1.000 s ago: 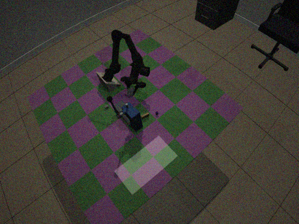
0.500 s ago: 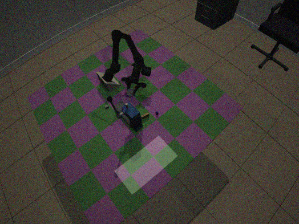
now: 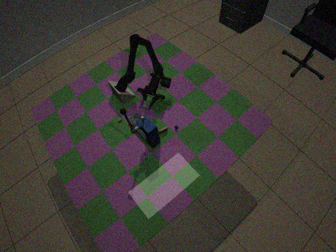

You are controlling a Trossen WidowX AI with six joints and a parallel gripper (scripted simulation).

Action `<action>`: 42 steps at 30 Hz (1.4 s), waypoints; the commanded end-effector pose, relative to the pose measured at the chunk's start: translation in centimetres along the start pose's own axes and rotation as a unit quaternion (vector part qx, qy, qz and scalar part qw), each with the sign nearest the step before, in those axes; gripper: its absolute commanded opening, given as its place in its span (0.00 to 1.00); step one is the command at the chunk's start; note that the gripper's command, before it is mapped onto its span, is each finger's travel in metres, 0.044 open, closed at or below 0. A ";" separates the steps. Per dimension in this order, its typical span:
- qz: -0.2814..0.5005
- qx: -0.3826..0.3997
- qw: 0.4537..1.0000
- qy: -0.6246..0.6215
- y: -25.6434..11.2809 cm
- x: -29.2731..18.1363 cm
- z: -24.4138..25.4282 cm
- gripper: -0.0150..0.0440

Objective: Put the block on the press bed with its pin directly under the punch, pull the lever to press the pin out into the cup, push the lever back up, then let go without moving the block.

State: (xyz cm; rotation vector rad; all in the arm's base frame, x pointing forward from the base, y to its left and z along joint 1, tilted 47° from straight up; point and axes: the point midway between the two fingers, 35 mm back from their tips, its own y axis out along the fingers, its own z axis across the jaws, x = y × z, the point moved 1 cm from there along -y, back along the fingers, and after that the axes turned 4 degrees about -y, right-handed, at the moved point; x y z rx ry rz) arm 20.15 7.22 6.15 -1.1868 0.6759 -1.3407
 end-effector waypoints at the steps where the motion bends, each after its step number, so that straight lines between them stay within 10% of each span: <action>1: -0.023 0.001 1.000 0.003 0.0 -0.1 0.1 0.25; 37: -0.031 0.001 1.000 0.003 -0.1 0.1 0.1 0.25; 42: -0.031 0.001 1.000 0.003 -0.1 0.1 0.1 0.48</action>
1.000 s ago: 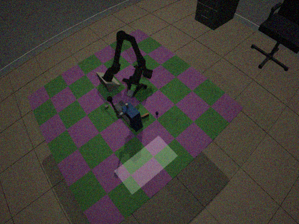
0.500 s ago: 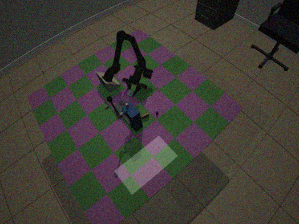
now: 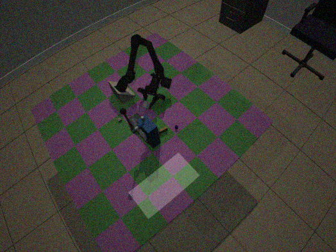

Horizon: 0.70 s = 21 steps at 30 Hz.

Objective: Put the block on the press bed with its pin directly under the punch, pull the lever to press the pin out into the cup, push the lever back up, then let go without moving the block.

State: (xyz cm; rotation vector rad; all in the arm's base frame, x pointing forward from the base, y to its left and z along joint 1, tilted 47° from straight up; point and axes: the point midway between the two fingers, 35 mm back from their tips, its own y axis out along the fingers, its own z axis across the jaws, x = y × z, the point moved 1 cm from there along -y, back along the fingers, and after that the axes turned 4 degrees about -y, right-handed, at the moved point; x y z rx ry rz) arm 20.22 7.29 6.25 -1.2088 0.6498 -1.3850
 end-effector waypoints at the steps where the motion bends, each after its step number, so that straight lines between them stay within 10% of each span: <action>1: -0.005 0.000 1.000 0.002 0.0 0.2 0.0 0.52; 12: -0.005 0.000 1.000 0.002 0.0 0.2 0.0 1.00; 21: -0.005 0.000 1.000 0.002 0.0 0.2 0.0 1.00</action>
